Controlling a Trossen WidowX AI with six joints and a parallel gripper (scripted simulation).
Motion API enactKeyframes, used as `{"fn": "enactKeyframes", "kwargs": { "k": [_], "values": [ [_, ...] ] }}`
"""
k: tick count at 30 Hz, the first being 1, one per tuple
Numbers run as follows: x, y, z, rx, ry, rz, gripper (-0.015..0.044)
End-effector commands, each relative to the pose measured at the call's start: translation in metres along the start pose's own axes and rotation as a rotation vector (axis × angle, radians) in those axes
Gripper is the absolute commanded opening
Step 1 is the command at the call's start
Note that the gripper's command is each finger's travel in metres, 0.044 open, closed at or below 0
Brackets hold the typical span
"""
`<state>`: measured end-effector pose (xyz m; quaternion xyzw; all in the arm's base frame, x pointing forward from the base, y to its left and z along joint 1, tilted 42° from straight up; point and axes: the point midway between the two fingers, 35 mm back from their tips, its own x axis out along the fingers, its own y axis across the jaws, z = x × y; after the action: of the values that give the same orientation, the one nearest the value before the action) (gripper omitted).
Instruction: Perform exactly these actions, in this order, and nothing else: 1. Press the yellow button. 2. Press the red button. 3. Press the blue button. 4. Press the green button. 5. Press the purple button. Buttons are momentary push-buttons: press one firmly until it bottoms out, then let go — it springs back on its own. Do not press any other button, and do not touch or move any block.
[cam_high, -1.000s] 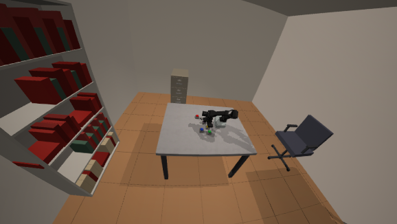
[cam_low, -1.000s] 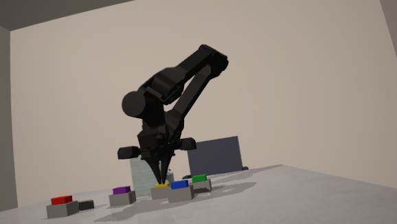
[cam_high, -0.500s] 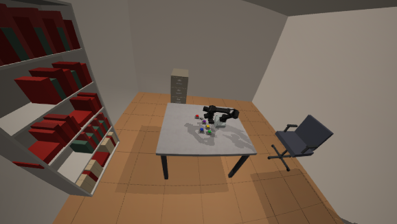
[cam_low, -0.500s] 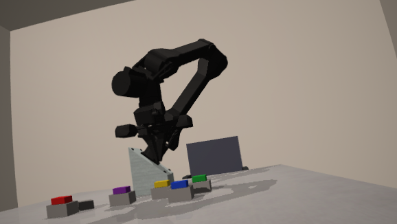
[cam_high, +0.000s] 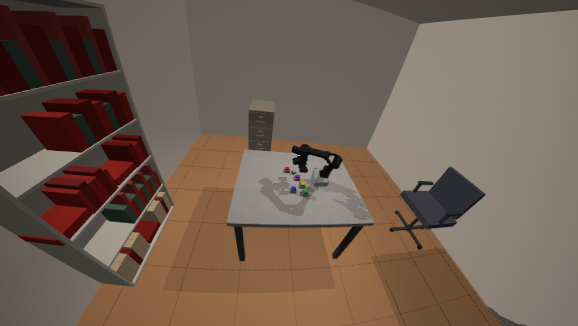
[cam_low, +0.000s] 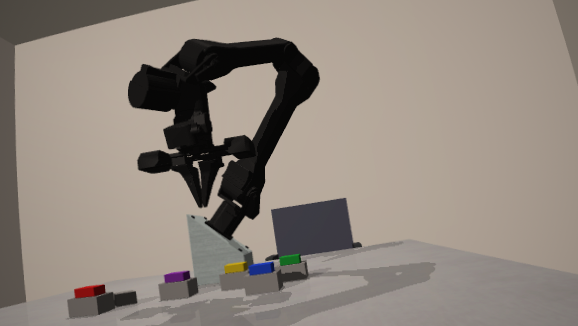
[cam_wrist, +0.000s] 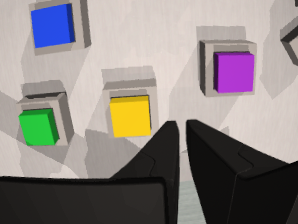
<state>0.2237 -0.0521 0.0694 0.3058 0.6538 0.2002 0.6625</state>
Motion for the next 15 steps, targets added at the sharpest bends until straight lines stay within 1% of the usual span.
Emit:
{"fn": "enactKeyframes", "kwargs": {
  "k": [1,6,11,15],
  "values": [
    [-0.007,-0.039,0.031,-0.003,-0.004,-0.007,0.002],
    [-0.005,-0.095,0.062,-0.005,-0.006,-0.01,0.002],
    [0.006,-0.155,0.081,-0.007,-0.008,-0.01,0.002],
    [0.008,-0.164,0.083,-0.008,-0.008,-0.01,0.002]
  ]
}}
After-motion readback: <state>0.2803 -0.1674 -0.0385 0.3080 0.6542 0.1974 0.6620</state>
